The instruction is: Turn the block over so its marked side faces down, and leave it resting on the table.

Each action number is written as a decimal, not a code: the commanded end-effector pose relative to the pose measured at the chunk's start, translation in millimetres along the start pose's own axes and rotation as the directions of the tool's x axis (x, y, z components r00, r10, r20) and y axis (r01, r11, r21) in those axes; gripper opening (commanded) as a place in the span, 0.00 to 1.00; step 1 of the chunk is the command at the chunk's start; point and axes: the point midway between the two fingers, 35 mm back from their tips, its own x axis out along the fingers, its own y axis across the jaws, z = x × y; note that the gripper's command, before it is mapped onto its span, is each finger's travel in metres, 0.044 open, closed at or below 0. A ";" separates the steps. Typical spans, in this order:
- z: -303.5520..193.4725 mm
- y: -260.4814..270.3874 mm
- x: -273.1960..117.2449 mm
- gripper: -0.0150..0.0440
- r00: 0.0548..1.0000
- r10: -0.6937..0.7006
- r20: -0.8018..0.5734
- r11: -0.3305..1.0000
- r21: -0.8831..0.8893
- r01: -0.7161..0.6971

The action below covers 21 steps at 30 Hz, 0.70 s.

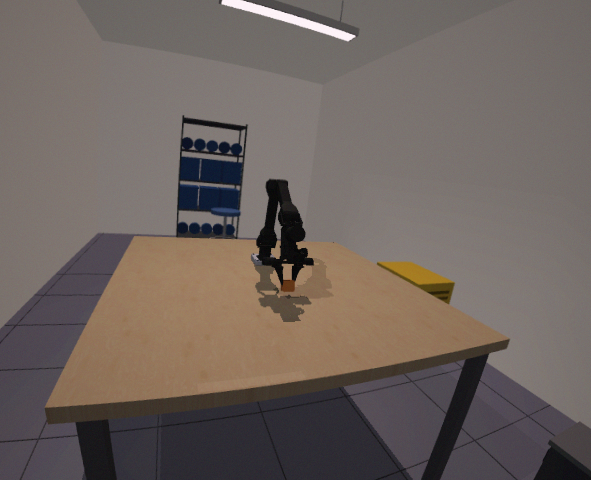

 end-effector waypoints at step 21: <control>-3.2 0.3 2.8 0.25 0.962 0.003 0.274 1.000 -0.005 -0.002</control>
